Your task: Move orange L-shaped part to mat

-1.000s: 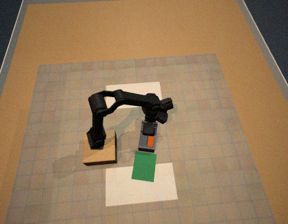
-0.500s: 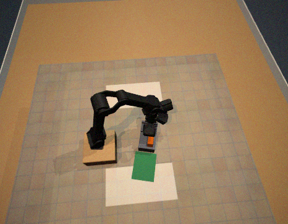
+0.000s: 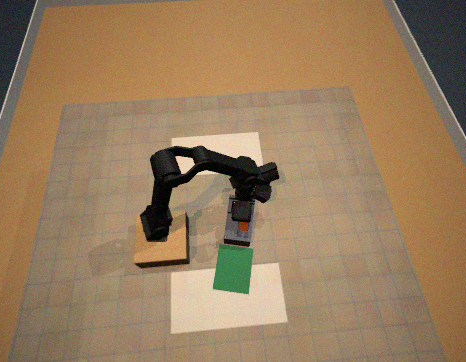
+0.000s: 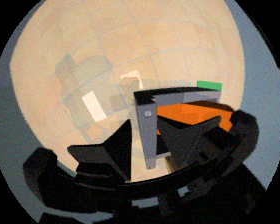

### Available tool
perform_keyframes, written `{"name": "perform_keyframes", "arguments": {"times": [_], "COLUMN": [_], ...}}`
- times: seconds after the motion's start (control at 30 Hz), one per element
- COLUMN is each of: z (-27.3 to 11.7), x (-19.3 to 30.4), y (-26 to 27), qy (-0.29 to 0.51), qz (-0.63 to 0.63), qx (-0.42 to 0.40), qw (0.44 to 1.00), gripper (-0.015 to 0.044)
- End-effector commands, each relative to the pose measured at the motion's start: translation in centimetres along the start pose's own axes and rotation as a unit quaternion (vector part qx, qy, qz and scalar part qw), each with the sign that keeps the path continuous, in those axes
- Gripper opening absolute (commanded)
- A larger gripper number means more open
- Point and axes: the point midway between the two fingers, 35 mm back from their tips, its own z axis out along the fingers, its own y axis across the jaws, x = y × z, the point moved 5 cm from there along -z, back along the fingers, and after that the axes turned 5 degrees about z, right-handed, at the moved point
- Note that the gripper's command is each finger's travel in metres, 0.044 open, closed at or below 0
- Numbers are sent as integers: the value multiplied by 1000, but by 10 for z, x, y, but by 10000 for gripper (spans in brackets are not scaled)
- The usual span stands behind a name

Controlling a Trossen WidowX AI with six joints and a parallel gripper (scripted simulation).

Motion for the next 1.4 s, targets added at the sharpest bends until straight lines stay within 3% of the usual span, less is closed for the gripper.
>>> {"name": "perform_keyframes", "arguments": {"times": [0.0, 0.53, 0.83, 1.37], "z": [0, -15, -109, -108], "x": [0, 1, 0, -1], "y": [0, 10, -1, 1], "qy": [0, 1, 1, -7], "qz": [0, 0, 0, 3], "qx": [0, 4, 4, -4], "qw": [1000, 1000, 1000, 1000], "gripper": [180, 180, 180, 180]}}
